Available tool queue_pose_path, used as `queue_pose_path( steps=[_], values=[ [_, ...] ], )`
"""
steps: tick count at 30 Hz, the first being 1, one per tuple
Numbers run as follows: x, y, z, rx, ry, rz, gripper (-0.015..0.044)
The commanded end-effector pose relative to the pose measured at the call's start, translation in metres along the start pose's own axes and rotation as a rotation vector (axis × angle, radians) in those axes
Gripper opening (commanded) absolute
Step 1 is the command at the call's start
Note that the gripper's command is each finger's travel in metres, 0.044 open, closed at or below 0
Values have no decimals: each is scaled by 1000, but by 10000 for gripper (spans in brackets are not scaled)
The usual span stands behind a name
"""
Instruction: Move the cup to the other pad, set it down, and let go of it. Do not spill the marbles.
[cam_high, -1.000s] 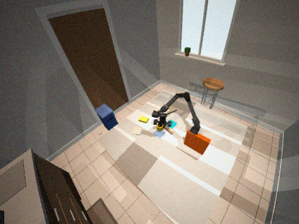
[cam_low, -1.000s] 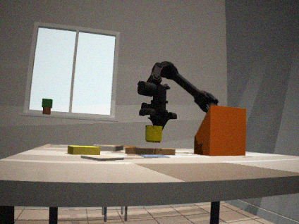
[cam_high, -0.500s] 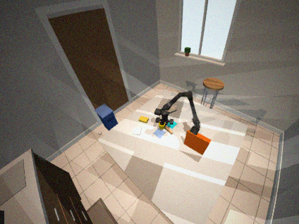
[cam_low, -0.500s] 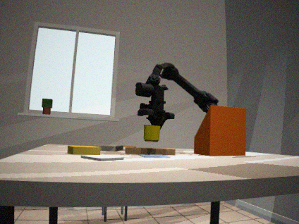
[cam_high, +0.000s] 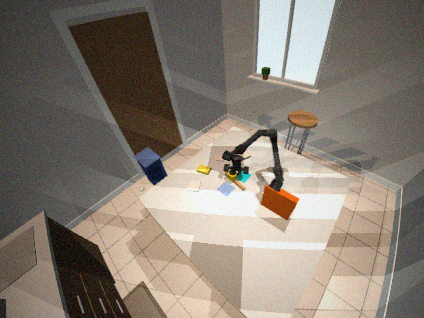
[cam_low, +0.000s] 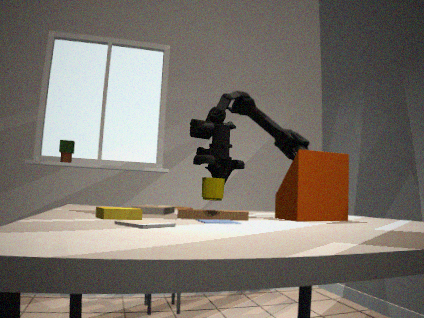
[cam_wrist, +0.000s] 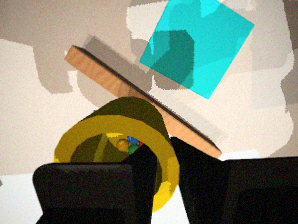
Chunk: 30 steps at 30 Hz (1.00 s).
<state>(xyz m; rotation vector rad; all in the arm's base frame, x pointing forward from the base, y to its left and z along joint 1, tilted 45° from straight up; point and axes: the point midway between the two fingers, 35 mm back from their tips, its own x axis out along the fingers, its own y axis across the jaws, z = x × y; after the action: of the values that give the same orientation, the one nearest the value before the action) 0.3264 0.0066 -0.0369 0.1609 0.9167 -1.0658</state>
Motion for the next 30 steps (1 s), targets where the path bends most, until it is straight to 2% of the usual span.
queue_pose_path(
  steps=[1, 30],
  values=[
    [1, -8, 6, -7, -2, -8, 0],
    [0, -49, 59, -8, -5, -10, 0]
  ],
)
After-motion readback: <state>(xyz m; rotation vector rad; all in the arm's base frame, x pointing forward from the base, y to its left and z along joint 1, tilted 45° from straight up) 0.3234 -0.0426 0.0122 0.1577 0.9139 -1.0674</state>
